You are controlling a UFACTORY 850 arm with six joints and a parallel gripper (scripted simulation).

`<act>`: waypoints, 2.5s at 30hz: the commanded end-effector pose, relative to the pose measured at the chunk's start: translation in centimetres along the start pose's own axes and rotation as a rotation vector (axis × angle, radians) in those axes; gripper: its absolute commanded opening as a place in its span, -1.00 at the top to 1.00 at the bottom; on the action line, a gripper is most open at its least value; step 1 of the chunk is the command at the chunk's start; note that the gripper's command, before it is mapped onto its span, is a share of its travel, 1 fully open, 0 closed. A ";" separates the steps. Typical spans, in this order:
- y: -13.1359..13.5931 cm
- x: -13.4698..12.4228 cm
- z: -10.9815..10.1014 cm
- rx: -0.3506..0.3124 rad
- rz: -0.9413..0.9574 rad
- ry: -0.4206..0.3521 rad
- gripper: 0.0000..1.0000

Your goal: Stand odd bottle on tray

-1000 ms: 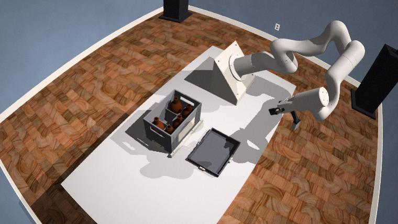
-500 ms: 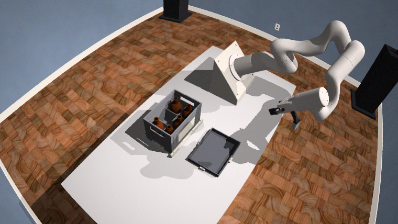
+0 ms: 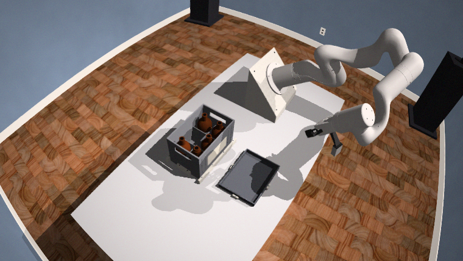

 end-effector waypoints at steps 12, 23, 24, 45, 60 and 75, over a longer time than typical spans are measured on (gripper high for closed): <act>11.3 -1.4 2.8 0.105 0.086 0.098 -1.00; 18.0 -4.0 5.6 0.153 0.141 0.170 -1.00; 18.5 -4.2 5.8 0.155 0.145 0.175 -1.00; 28.9 -11.7 13.1 0.212 0.247 0.322 -1.00; 34.2 -18.1 19.4 0.229 0.318 0.429 -1.00; 37.7 -25.0 26.7 0.230 0.390 0.539 -1.00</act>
Point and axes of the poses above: the point where the finger pads meet when closed, its own z axis out along the fingers, its own y axis across the jaws, x = y × z, the point moved 8 cm from there along -z, back along the fingers, and after that the axes turned 8 degrees about z, right-handed, at the moved point
